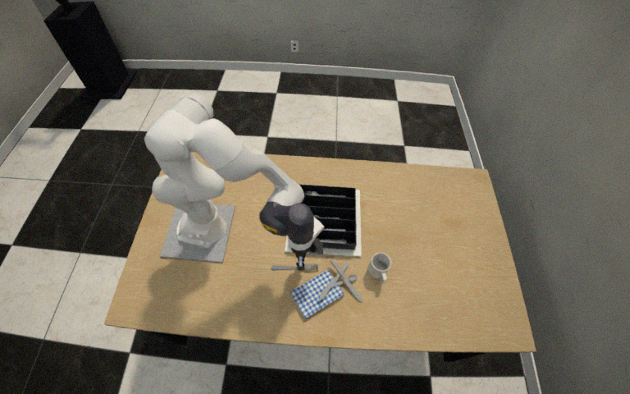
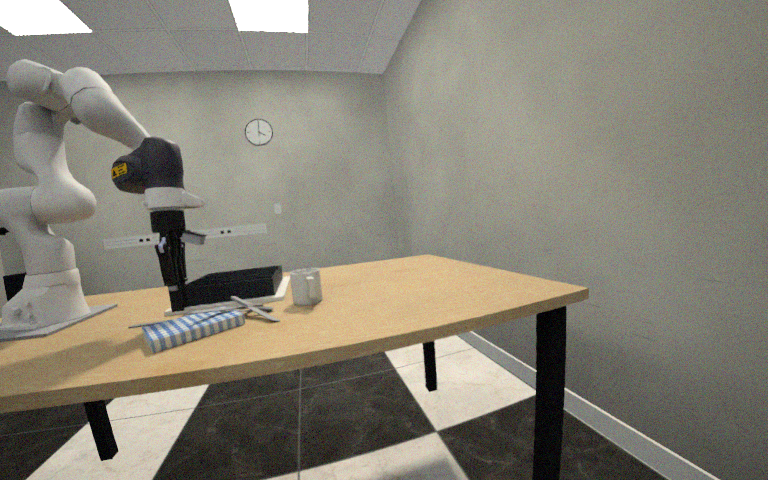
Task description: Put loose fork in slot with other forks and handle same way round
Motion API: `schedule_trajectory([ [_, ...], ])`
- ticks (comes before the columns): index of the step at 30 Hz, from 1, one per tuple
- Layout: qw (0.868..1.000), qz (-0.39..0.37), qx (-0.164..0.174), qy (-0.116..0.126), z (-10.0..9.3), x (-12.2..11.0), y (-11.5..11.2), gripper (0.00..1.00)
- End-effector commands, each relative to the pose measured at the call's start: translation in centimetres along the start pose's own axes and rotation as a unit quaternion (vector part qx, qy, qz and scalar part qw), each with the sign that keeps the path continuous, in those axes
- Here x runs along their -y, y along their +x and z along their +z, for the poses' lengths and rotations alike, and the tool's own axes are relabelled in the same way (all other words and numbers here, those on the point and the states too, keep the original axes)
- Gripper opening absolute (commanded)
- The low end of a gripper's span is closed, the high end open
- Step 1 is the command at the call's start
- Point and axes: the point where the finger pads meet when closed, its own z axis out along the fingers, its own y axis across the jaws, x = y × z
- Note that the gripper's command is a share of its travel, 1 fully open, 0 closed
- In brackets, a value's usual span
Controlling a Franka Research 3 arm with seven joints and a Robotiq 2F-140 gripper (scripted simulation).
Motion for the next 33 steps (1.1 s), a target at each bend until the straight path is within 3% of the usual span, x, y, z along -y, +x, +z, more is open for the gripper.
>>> schedule_trajectory([
  [1,1.000,0.001,-0.001,0.000,0.0,0.0,0.1,0.25],
  [33,1.000,0.001,-0.001,0.000,1.9,0.0,0.2,0.25],
])
